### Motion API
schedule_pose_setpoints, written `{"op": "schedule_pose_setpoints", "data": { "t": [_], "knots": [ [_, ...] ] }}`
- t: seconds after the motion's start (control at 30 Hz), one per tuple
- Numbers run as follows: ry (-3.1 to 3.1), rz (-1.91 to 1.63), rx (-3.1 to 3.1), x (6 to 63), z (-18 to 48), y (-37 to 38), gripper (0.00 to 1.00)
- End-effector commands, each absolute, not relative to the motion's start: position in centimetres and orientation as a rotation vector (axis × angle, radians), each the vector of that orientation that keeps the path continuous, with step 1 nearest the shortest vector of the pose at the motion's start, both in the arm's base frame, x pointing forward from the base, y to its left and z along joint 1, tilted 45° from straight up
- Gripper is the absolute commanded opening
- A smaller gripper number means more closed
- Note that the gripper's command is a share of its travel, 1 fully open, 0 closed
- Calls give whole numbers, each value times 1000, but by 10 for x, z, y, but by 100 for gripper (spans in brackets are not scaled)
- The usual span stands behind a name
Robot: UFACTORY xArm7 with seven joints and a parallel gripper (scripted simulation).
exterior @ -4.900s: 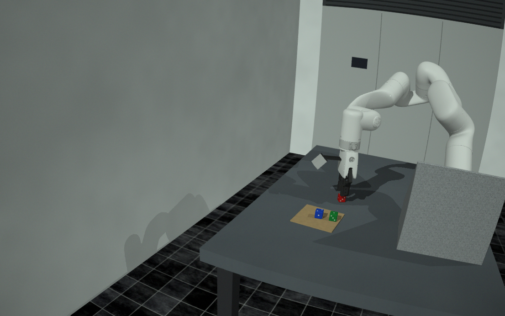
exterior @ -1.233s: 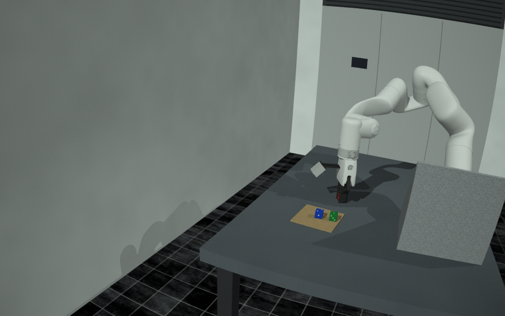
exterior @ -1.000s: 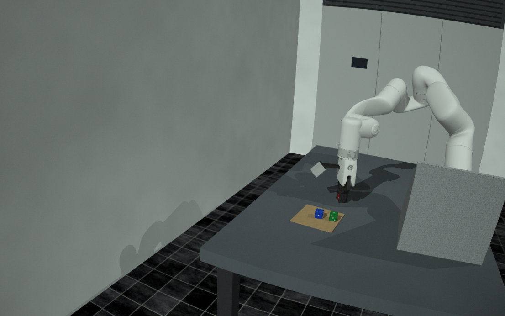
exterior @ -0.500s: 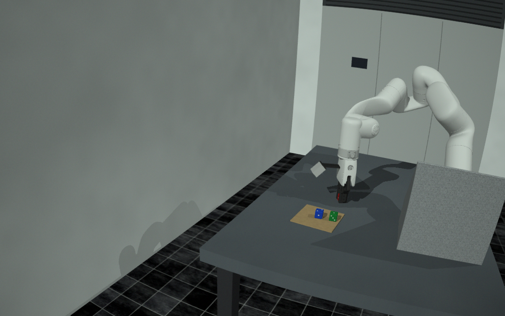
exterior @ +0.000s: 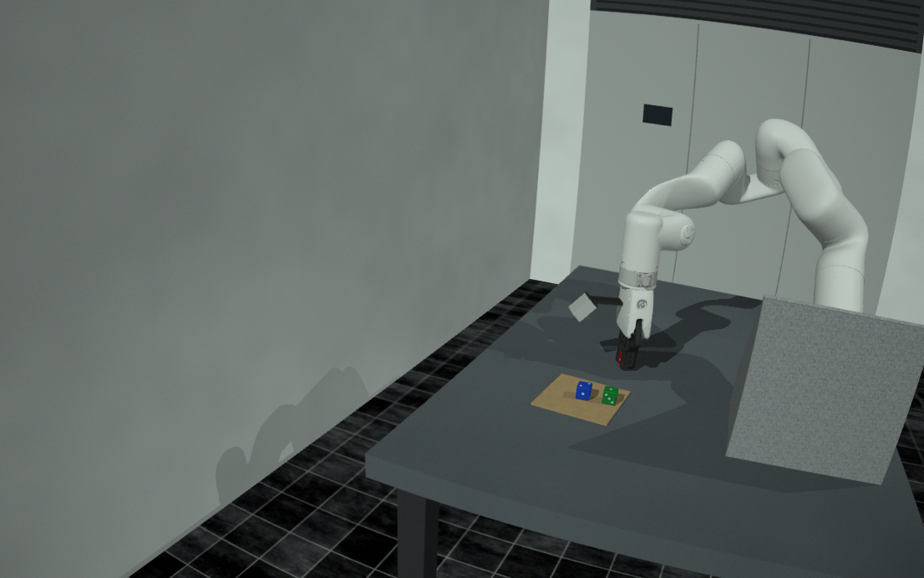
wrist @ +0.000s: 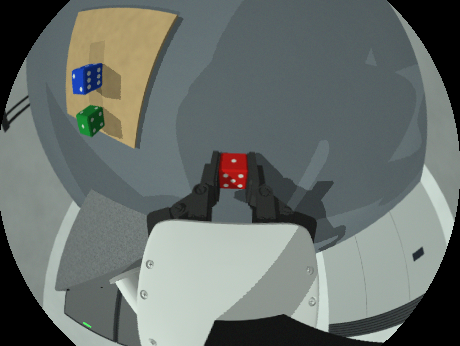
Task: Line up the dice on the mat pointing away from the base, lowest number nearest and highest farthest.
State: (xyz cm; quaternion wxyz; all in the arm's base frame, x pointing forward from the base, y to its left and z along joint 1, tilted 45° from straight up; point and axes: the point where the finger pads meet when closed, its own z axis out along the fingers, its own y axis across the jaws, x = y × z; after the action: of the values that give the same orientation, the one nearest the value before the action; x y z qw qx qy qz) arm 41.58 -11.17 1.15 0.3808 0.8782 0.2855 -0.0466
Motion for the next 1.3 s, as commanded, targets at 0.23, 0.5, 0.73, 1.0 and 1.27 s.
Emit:
{"op": "schedule_pose_setpoints", "data": {
  "t": [0.23, 0.5, 0.73, 1.0, 1.27],
  "knots": [
    [733, -112, 2241, 410, 51, -72, 21],
    [733, -112, 2241, 404, 78, -45, 21],
    [733, -112, 2241, 404, 79, -44, 21],
    [697, -80, 2264, 417, 72, -28, 21],
    [538, 6, 2333, 455, 34, 32, 21]
  ]
}}
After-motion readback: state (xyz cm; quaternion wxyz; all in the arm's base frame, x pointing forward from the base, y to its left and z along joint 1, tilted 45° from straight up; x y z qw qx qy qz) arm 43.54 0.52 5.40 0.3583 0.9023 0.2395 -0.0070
